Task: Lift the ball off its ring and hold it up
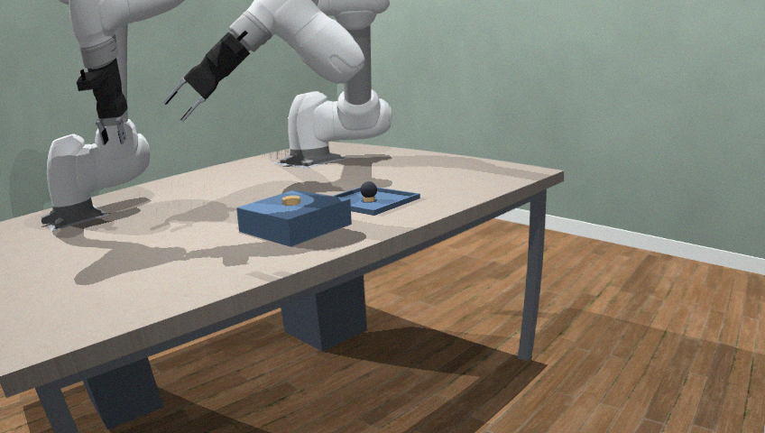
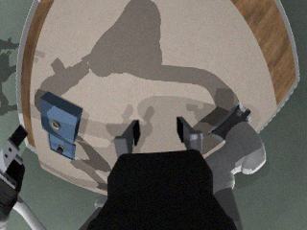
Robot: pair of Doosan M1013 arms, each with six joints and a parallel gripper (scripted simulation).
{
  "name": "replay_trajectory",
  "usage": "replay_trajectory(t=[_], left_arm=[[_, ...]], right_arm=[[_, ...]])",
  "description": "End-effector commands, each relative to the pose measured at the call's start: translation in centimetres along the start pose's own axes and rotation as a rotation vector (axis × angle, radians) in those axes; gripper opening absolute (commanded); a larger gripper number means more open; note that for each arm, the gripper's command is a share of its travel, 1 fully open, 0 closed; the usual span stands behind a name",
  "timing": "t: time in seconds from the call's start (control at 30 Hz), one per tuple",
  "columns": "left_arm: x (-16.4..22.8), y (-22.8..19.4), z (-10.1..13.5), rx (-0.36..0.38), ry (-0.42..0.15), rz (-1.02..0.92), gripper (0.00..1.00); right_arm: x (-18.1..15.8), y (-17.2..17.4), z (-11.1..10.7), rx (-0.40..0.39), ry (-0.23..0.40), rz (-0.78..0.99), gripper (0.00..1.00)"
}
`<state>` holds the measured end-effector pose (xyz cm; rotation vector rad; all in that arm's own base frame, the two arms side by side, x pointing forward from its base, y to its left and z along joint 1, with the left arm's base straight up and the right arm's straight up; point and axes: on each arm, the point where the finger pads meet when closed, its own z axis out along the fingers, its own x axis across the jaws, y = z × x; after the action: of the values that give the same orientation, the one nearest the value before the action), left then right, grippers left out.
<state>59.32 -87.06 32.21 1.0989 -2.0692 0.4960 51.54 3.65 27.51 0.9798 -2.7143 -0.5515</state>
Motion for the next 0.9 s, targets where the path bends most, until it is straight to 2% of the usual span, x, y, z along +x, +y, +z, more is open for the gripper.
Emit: replay_trajectory(t=[0.0,0.63,0.87], left_arm=[[0.1,0.0,-0.1,0.001,0.0,0.001,1.0],[0.1,0.0,-0.1,0.001,0.0,0.002,1.0],[-0.9,-0.2,-1.0,0.007,-0.005,0.009,1.0]], right_arm=[[0.0,0.0,-0.1,0.0,-0.001,0.0,1.0],[0.0,0.0,-0.1,0.0,-0.001,0.0,1.0],[0.0,0.0,-0.1,0.0,-0.001,0.0,1.0]])
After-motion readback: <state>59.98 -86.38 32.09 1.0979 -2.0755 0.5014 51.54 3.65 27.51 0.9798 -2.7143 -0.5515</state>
